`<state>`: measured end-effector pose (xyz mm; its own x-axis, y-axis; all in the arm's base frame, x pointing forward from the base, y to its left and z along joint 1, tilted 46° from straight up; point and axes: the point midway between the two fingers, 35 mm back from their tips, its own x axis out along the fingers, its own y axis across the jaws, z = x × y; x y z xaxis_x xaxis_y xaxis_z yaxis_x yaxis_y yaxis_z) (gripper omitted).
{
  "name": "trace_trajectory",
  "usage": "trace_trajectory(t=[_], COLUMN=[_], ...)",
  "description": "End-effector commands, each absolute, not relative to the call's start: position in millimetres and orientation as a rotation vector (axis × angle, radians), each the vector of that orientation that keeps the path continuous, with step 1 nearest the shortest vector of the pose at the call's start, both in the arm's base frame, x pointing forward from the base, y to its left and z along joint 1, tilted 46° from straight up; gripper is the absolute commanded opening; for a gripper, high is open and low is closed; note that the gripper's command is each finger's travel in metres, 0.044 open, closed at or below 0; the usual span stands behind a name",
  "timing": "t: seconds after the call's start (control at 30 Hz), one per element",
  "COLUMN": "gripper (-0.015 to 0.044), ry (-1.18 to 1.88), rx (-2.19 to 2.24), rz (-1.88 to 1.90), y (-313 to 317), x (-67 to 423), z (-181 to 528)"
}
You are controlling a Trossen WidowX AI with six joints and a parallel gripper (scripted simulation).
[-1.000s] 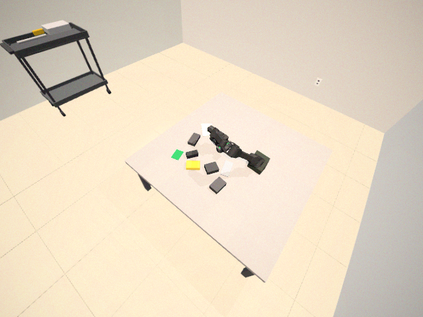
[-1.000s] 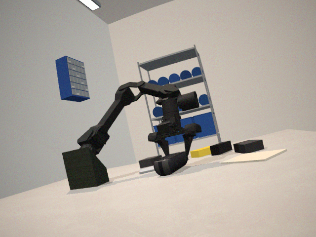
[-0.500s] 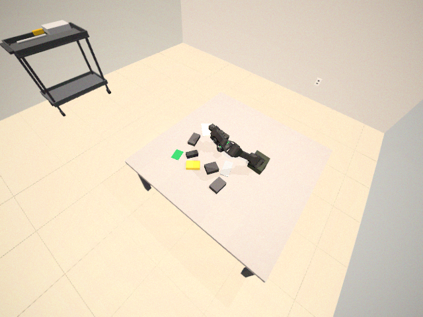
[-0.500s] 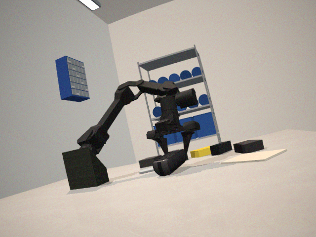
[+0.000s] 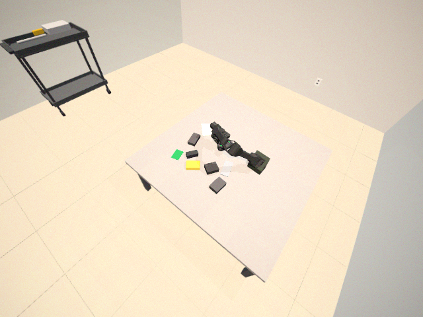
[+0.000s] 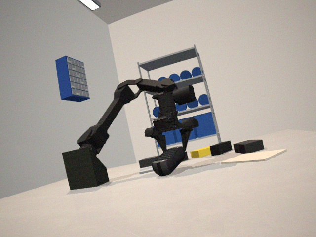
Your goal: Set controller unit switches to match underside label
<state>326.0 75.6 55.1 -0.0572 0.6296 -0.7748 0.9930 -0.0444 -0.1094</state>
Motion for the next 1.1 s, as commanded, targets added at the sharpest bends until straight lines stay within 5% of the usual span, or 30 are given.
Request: trace_trajectory(t=[0.0,1.07], gripper=[0.0336,0.0336], ry=[1.722,1.761], rx=[1.731,1.778], rz=[-0.931,-0.886], y=[67.8,41.6], x=[328.3,327.1], z=[56.8,58.3])
